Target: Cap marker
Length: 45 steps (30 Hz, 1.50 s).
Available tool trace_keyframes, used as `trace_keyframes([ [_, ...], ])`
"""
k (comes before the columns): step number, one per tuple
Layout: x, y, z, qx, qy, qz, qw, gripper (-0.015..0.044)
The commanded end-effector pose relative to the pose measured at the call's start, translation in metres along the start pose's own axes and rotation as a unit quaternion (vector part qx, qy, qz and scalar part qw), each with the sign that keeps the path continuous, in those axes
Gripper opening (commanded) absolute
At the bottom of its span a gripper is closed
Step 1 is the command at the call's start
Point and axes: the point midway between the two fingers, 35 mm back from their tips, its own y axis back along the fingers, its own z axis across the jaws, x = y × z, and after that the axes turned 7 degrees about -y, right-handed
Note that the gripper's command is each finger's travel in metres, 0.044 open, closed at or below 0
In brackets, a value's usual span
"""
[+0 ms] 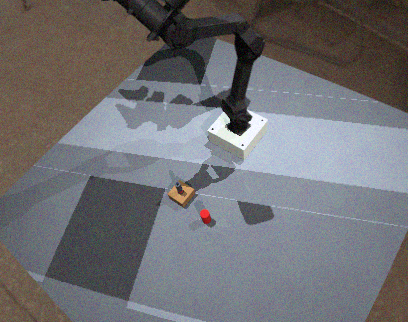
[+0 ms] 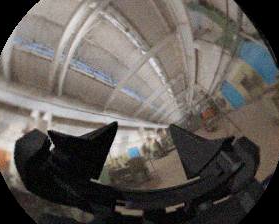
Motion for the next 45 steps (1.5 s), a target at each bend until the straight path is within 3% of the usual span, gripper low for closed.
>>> trace_keyframes([
  [1,0.001,0.0,0.0,-0.001,0.001,0.002,1.0,0.0374],
  [6,0.048,0.009,0.016,-0.032,0.038,0.069,0.996,0.0252],
  [17,0.181,0.077,0.061,-0.153,0.164,0.271,0.936,0.0252],
  [23,0.228,0.118,0.073,-0.208,0.212,0.344,0.891,0.0252],
  [30,0.303,0.21,0.078,-0.314,0.289,0.477,0.768,0.0252],
  [37,0.344,0.322,0.071,-0.417,0.336,0.585,0.609,0.0252],
  [45,0.351,0.449,0.034,-0.527,0.372,0.669,0.368,0.0252],
])
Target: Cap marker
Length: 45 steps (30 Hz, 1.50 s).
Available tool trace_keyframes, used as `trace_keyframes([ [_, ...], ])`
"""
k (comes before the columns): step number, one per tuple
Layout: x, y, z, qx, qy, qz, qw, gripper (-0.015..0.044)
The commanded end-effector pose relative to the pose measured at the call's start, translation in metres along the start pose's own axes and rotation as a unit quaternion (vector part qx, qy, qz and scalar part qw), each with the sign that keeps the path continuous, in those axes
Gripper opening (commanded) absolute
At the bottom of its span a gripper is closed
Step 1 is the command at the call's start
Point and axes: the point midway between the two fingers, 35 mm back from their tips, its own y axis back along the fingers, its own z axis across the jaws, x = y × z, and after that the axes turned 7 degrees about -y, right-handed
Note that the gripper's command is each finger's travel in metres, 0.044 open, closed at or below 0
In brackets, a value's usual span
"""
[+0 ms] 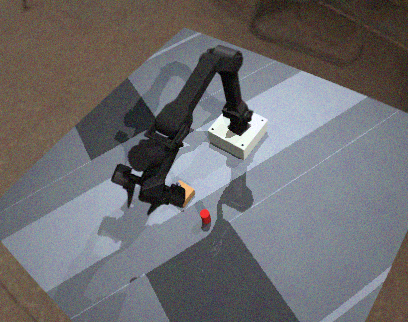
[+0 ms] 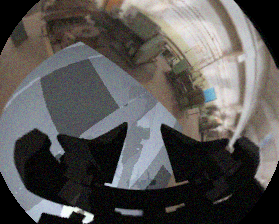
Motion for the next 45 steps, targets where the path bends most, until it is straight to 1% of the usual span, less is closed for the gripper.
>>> trace_keyframes([
  [1,0.039,-0.014,0.052,-0.094,0.067,0.085,0.99,0.0252],
  [5,0.079,-0.013,0.1,-0.191,0.131,0.169,0.958,0.0252],
  [8,0.109,-0.003,0.133,-0.264,0.173,0.23,0.92,0.0252],
  [10,0.121,0.003,0.145,-0.293,0.189,0.255,0.902,0.0252],
  [17,0.12,0.005,0.15,-0.296,0.191,0.257,0.9,0.0252],
  [22,0.141,-0.019,0.165,-0.296,0.191,0.257,0.9,0.0252],
  [45,0.16,-0.044,0.182,-0.296,0.191,0.257,0.9,0.0252],
])
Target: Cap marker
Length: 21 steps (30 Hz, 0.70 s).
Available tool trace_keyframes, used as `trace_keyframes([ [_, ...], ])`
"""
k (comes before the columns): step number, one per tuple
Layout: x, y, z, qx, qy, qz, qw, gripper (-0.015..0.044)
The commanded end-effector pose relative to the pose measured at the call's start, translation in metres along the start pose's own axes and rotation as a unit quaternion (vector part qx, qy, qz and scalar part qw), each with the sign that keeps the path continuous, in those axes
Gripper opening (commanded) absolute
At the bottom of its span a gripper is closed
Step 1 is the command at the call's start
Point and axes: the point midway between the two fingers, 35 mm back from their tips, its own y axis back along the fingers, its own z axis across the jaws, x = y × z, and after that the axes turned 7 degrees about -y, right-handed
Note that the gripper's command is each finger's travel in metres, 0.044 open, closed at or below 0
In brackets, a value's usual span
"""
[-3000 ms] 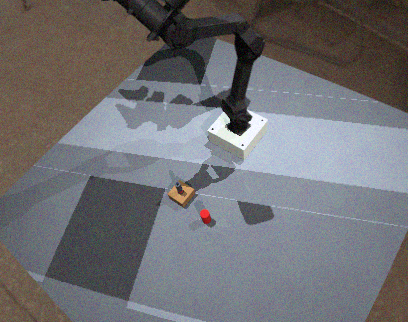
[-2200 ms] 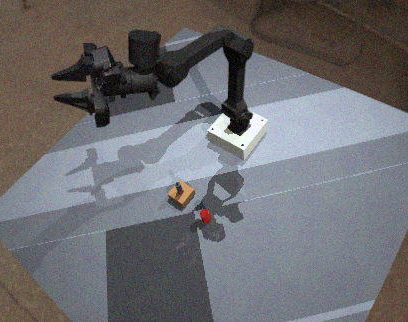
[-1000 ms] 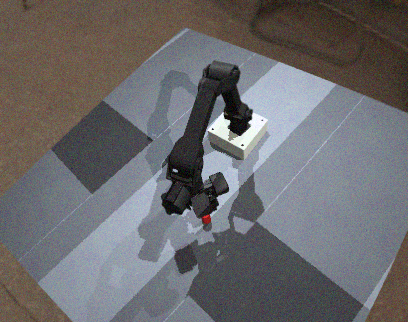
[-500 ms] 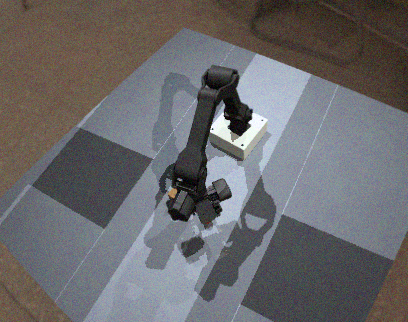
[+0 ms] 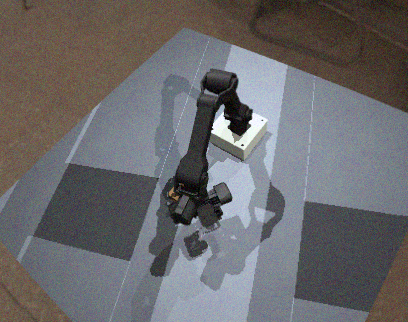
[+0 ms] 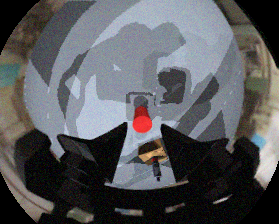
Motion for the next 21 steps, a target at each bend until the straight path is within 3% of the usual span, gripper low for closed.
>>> trace_keyframes([
  [1,0.001,-0.008,0.002,-0.004,-0.002,0.0,1.0,0.0252],
  [21,0.001,-0.038,0.003,-0.004,-0.002,0.0,1.0,0.0252],
])
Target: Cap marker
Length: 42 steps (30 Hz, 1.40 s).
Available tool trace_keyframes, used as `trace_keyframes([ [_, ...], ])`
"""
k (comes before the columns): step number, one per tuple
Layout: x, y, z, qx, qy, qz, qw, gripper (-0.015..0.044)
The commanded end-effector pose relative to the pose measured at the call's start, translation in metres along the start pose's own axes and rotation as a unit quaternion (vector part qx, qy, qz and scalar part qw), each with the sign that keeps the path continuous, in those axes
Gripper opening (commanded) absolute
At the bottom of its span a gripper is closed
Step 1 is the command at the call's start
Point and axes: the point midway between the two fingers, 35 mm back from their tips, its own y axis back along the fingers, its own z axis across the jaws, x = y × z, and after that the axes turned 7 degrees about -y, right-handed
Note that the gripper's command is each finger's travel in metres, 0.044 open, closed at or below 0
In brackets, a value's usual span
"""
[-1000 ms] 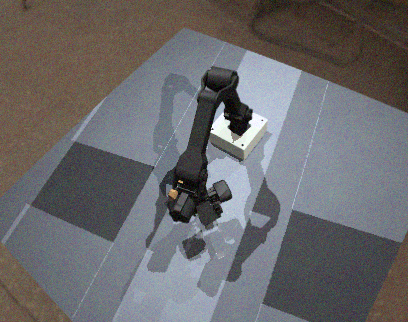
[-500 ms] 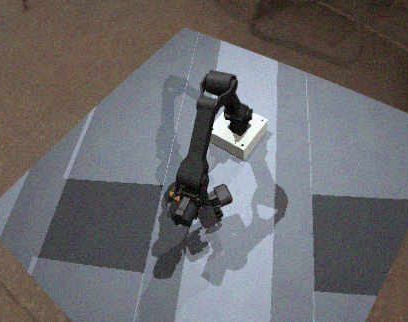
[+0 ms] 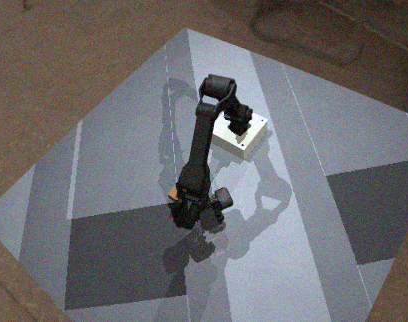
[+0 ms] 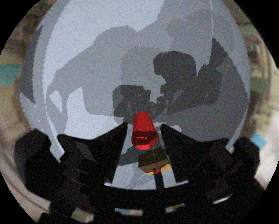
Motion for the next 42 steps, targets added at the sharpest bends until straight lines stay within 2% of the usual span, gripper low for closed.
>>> trace_keyframes([
  [1,0.001,-0.005,0.002,-0.004,-0.002,0.0,1.0,0.0252],
  [5,0.001,-0.005,0.002,-0.004,-0.002,0.0,1.0,0.0147],
  [14,0.001,-0.005,0.001,-0.004,-0.002,0.0,1.0,0.0087],
  [17,0.0,0.001,0.001,-0.004,-0.002,0.0,1.0,0.0008],
  [18,0.0,0.005,0.001,-0.004,-0.002,0.0,1.0,0.0],
  [30,0.001,0.053,0.0,-0.003,-0.002,0.0,1.0,0.0],
  [42,0.025,0.068,-0.018,-0.003,-0.002,0.001,1.0,0.0],
])
